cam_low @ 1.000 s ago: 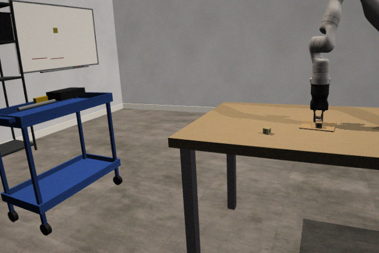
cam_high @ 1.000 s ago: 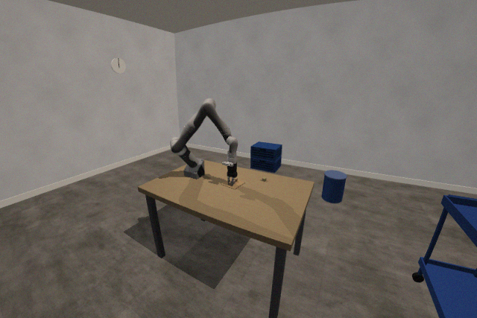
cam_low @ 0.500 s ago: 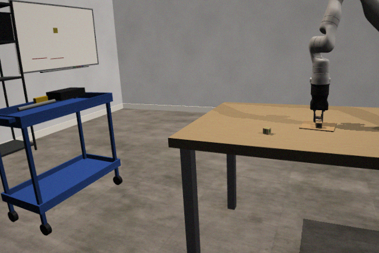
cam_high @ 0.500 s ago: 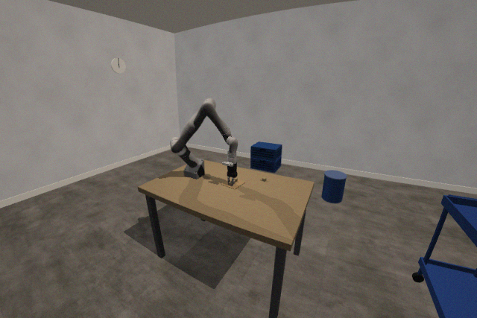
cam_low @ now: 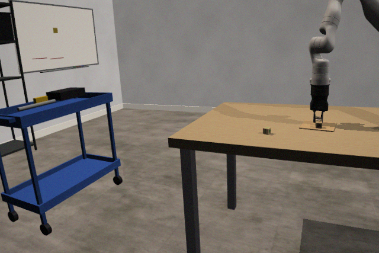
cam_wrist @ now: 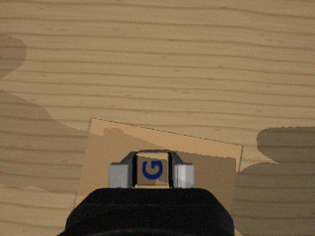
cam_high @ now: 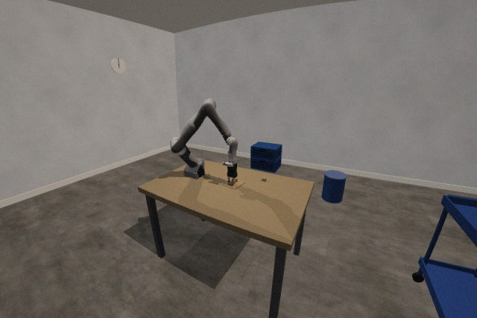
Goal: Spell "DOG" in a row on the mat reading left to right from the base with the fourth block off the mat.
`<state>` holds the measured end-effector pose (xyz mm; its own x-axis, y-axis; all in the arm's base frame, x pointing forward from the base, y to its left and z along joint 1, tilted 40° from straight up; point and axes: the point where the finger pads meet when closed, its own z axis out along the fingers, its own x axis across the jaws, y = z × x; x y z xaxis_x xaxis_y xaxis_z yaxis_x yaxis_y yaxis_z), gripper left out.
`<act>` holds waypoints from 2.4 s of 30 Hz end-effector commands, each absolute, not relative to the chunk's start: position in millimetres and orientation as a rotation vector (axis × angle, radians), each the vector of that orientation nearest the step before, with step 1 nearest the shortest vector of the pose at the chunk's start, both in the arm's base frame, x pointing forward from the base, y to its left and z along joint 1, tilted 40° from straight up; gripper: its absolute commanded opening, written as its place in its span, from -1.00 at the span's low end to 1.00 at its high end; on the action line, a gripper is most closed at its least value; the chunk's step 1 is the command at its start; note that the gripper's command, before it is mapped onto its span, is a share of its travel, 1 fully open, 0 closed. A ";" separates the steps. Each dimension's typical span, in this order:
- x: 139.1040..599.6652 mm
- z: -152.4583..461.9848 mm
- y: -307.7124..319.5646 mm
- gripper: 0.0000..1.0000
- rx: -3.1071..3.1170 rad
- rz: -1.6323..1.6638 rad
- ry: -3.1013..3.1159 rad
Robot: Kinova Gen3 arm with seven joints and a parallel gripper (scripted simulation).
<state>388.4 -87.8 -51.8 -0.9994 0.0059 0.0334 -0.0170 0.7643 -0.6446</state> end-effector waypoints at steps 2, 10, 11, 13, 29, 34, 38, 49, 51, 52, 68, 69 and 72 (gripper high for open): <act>388.5 -52.3 -88.0 -0.01 0.010 1.067 -2.919; 388.5 -52.9 -88.4 -0.01 0.010 1.067 -2.919; 388.5 -52.9 -88.4 -0.01 0.010 1.067 -2.919; 388.5 -52.9 -88.4 -0.01 0.010 1.067 -2.919; 388.5 -52.9 -88.4 -0.01 0.010 1.067 -2.919; 388.5 -52.9 -88.4 -0.01 0.010 1.067 -2.919; 388.5 -52.9 -88.4 -0.01 0.010 1.067 -2.919; 388.5 -52.9 -88.4 0.23 0.010 1.067 -2.919; 388.5 -52.9 -88.4 0.35 0.010 1.067 -2.919; 388.5 -52.9 -88.4 0.35 0.010 1.067 -2.919; 388.5 -52.8 -88.4 0.58 0.010 1.067 -2.919; 388.5 -52.7 -88.3 0.58 0.010 1.067 -2.919; 388.5 -52.2 -87.9 0.58 0.010 1.067 -2.919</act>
